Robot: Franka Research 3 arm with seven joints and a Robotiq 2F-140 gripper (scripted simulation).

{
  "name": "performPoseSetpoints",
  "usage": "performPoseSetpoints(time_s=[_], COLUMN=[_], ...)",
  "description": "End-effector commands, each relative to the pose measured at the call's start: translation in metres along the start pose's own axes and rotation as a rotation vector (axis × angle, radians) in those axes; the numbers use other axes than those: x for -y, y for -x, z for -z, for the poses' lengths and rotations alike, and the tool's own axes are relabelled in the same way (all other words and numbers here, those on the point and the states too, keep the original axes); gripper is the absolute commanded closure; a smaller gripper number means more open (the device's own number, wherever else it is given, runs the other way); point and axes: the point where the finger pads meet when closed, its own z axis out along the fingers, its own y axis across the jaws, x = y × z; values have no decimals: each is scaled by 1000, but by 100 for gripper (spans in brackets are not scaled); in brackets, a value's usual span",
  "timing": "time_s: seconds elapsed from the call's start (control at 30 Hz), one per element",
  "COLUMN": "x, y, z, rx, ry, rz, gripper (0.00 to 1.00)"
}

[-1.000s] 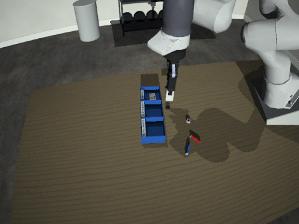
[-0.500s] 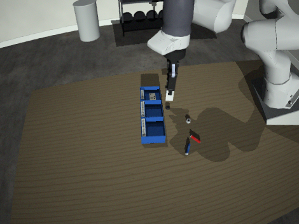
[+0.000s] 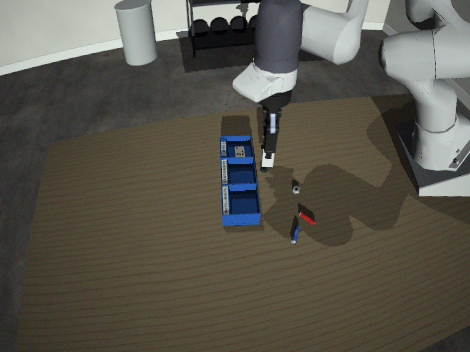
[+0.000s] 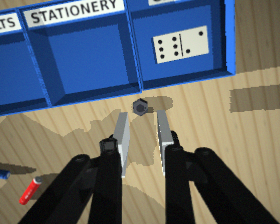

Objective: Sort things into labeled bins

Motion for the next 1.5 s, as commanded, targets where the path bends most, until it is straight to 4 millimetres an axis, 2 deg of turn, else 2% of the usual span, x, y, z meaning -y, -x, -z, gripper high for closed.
performPoseSetpoints(time_s=[0.0,0.13,0.67,1.4,1.43,1.47], x=[4,5,4,3,3,3], y=[-8,-9,-10,-7,-7,-7], z=[-9,-21,-34,-34,-34,-34], rx=[-20,-20,-20,-20,-20,-20], ry=[-8,-8,-8,-8,-8,-8], rz=[-14,-14,-14,-14,-14,-14], gripper=[81,81,81,81,93,93])
